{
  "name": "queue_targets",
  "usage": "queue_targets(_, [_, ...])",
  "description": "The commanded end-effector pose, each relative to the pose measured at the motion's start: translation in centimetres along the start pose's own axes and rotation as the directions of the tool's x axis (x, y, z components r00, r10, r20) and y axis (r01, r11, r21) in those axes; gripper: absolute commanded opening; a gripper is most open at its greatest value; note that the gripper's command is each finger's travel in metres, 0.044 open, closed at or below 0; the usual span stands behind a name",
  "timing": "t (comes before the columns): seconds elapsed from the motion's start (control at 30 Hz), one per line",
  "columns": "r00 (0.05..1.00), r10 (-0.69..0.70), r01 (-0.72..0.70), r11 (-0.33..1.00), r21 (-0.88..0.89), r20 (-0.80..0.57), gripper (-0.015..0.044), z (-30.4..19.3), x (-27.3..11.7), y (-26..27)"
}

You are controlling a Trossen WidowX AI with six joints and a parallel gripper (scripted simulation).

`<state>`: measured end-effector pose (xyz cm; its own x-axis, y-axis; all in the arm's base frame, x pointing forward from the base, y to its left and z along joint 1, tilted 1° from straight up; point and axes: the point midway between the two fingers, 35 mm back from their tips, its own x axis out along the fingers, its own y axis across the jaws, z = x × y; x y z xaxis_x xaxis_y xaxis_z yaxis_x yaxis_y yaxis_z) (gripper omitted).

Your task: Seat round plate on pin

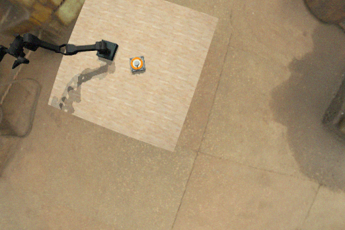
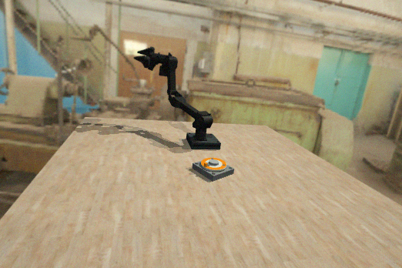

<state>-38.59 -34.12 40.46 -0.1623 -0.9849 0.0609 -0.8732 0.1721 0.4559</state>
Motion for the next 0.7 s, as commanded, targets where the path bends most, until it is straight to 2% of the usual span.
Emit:
queue_targets(0.0, [1.000,0.008,-0.008,1.000,-0.009,-0.009,0.0374,-0.5,0.0,0.0])
queue_targets(0.1, [0.983,0.126,-0.148,0.974,-0.169,-0.136,0.0295,-7.7,-2.6,1.5])
queue_targets(0.27, [0.953,0.192,-0.254,0.929,-0.268,-0.234,0.0164,-12.8,-5.2,2.2])
queue_targets(0.47, [0.848,0.277,-0.478,0.768,-0.426,-0.452,0.0006,-23.2,-12.0,1.7])
queue_targets(0.67, [0.726,0.269,-0.637,0.610,-0.471,-0.633,0.0000,-31.4,-18.4,-1.6])
